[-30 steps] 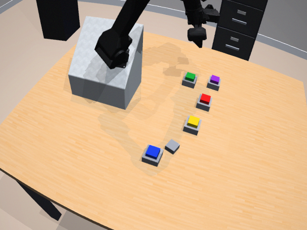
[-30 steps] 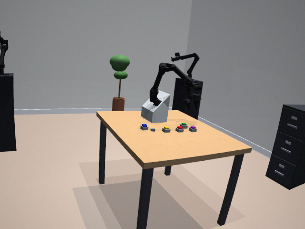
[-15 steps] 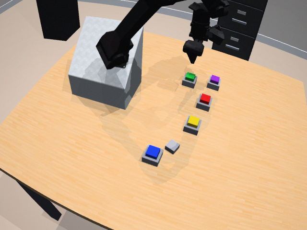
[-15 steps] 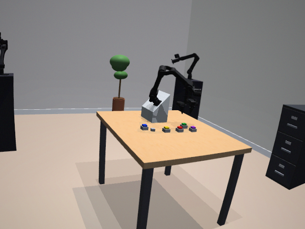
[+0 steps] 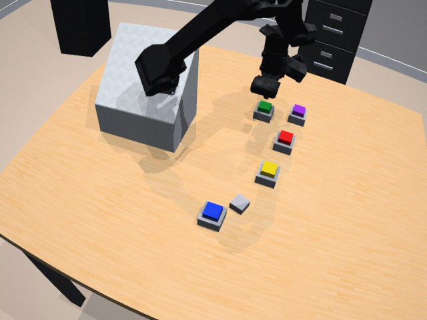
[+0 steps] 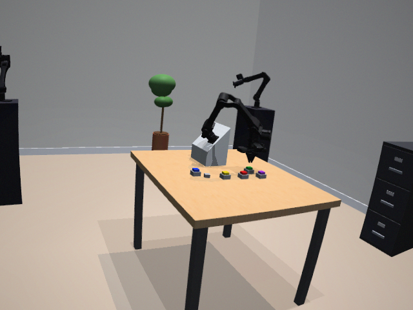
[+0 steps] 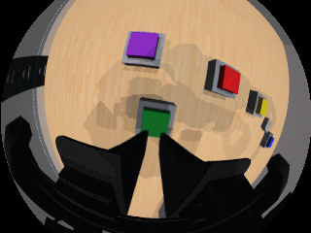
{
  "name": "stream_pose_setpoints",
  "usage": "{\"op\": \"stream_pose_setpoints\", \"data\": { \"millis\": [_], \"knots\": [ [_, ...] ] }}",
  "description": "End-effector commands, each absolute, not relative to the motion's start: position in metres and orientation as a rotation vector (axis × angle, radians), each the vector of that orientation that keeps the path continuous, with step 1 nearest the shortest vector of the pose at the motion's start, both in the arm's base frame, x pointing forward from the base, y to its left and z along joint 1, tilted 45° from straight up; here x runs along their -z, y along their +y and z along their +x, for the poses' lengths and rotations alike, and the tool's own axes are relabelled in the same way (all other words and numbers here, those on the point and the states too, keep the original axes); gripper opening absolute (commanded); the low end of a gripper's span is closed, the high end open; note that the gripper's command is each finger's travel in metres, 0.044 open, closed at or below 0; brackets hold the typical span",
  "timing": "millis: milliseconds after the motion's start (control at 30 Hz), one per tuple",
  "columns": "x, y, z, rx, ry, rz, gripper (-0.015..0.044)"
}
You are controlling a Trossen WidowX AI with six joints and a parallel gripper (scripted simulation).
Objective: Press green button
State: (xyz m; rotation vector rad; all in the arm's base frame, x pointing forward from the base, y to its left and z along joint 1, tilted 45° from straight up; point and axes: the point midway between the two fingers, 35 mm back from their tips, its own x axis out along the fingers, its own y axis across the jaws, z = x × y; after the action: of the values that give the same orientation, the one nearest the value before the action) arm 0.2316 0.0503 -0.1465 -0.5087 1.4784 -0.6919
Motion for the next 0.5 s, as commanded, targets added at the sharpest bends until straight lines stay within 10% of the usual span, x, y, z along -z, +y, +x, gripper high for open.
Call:
{"op": "stream_pose_setpoints", "data": {
  "millis": [0,467],
  "knots": [
    [0.1473,0.0485,0.2315,0.692,1.478,-0.514,0.0020],
    [0.1539,0.0421,0.2315,0.692,1.478,-0.514,0.0020]
  ]
}}
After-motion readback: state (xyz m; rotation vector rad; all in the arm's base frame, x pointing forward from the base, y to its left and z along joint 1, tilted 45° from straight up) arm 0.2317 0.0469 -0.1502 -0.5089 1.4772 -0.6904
